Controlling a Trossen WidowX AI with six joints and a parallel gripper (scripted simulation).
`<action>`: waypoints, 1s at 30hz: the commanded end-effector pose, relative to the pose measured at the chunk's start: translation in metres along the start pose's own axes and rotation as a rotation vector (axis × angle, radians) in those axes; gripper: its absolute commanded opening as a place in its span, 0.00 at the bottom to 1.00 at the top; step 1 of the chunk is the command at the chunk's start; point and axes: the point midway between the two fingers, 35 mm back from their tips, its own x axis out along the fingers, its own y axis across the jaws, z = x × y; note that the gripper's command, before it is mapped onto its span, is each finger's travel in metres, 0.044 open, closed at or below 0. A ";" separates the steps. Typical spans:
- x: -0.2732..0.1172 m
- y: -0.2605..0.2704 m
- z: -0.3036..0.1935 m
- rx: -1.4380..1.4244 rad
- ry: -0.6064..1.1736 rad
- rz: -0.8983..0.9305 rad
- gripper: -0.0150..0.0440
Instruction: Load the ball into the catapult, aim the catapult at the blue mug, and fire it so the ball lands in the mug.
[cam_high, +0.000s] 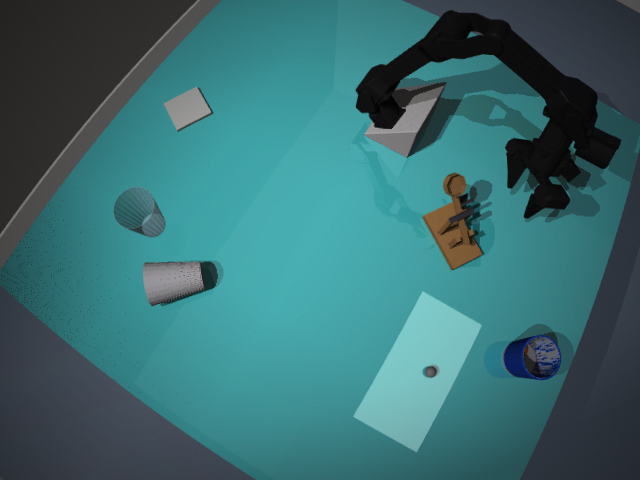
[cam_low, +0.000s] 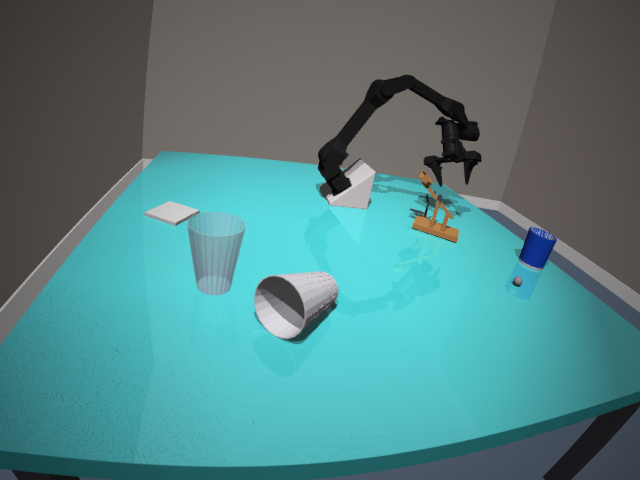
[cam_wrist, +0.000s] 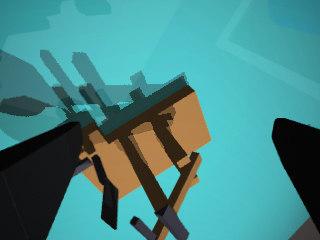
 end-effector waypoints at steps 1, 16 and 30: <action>0.001 -0.025 0.006 0.136 -0.085 -0.012 1.00; 0.001 -0.113 0.006 0.567 -0.337 -0.056 1.00; -0.002 -0.201 -0.021 0.965 -0.558 -0.099 1.00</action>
